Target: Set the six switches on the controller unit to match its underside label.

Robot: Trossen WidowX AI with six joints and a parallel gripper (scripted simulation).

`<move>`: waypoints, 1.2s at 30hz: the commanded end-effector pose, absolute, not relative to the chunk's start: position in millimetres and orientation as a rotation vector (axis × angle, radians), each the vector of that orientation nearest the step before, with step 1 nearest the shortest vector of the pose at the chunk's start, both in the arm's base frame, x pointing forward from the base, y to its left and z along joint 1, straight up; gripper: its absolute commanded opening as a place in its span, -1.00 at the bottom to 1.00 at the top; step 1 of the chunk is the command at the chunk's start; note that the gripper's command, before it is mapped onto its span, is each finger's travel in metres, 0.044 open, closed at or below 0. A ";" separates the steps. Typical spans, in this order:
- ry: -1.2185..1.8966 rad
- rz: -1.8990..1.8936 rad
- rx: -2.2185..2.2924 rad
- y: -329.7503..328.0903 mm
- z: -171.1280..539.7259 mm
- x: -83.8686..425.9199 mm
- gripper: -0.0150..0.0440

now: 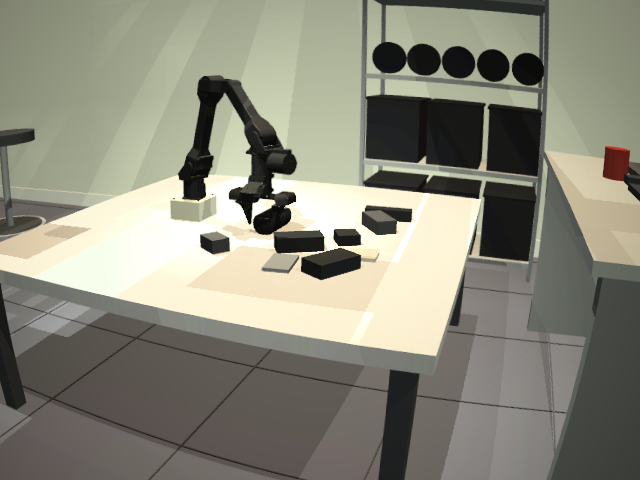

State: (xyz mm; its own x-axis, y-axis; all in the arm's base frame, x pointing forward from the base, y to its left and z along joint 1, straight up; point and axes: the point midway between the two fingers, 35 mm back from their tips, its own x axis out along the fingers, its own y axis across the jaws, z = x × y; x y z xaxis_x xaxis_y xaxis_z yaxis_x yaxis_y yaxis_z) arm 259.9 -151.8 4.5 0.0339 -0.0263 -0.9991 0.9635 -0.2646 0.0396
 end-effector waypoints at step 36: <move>1.029 -1.381 1.407 -93.0 55.0 275.4 1.00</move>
State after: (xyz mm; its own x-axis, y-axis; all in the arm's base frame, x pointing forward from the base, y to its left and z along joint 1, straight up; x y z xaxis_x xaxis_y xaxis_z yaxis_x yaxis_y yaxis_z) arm 274.1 -92.9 45.3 0.0297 -0.0221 -0.9993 0.9648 -0.2606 0.0344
